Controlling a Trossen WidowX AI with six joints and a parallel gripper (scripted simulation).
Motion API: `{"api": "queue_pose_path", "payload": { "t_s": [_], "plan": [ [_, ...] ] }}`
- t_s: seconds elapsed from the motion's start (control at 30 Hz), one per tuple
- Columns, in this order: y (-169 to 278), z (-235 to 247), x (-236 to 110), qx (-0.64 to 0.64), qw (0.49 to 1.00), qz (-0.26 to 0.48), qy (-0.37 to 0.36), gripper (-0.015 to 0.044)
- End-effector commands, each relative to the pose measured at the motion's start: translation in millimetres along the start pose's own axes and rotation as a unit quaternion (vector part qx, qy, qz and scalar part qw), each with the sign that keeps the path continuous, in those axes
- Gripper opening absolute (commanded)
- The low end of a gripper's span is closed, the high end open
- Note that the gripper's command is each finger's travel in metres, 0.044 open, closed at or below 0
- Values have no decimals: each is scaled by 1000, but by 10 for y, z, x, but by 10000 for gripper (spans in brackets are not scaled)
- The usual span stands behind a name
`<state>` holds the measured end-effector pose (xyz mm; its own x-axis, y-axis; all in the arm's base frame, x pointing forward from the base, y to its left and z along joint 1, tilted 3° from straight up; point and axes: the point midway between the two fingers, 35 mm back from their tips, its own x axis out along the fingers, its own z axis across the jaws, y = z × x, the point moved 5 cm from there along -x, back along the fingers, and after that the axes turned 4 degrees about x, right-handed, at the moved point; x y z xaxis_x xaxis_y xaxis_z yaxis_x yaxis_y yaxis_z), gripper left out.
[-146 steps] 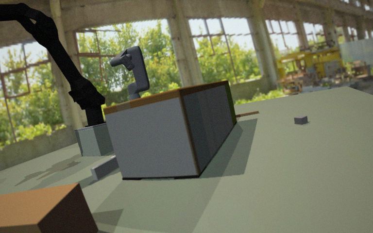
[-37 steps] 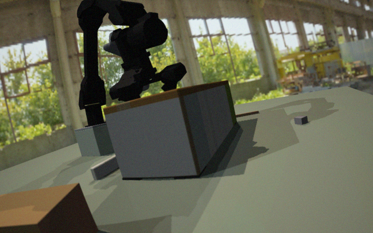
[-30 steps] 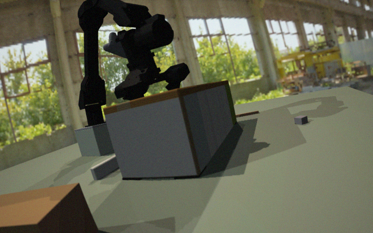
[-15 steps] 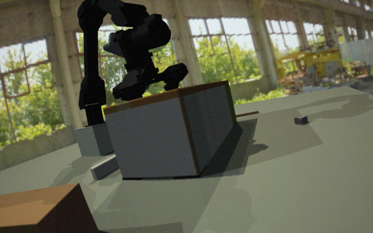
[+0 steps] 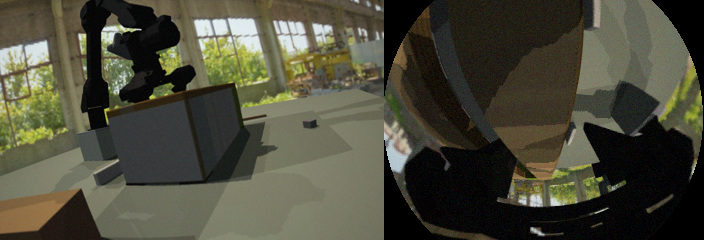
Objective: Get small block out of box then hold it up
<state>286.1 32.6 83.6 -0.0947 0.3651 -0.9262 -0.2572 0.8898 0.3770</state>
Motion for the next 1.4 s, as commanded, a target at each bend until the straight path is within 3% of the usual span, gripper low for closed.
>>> {"api": "queue_pose_path", "payload": {
  "t_s": [0.0, 1.37],
  "plan": [
    [42, -6, 18, 3, 1000, 3, 0, 400],
    [212, -16, 77, 3, 1000, 4, 0, 400]
  ]
}}
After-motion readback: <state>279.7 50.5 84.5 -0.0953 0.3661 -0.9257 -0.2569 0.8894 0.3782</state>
